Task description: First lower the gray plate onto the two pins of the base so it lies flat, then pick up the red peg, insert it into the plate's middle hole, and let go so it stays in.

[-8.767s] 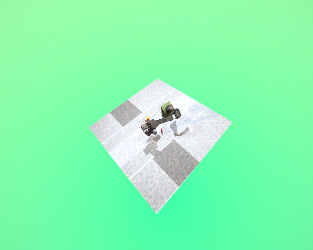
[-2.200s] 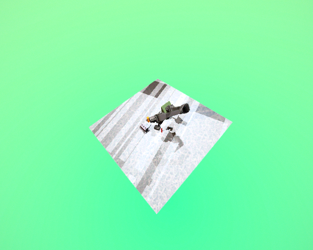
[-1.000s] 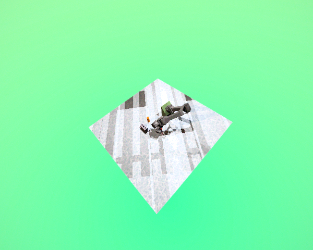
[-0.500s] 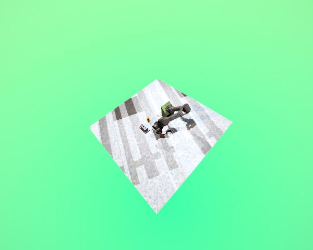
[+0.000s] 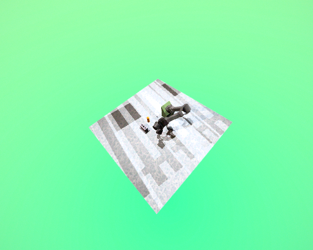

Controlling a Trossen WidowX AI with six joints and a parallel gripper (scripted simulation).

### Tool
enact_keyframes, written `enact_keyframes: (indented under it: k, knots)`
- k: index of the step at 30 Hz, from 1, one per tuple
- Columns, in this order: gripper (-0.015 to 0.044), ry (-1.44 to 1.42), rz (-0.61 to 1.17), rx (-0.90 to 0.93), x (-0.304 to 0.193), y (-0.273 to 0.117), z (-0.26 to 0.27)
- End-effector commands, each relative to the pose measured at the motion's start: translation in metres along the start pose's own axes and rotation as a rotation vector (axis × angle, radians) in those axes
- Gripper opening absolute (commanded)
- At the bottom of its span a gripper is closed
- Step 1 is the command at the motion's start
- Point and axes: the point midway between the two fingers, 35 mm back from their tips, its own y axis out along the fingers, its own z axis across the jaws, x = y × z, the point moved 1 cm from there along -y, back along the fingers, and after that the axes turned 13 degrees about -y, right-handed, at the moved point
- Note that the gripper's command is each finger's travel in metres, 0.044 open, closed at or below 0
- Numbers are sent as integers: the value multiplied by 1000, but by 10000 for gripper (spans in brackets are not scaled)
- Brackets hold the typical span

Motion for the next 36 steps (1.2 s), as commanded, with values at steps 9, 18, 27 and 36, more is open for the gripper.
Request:
enact_keyframes:
  k: [9, 18, 27, 36]
  knots:
    - [0, 3, 3, 2, 0, 0, 0]
    - [0, 4, -5, -3, 4, -18, 1]
    - [0, 4, -10, -8, 8, -45, 2]
    - [0, 4, -8, -8, 10, -74, 3]
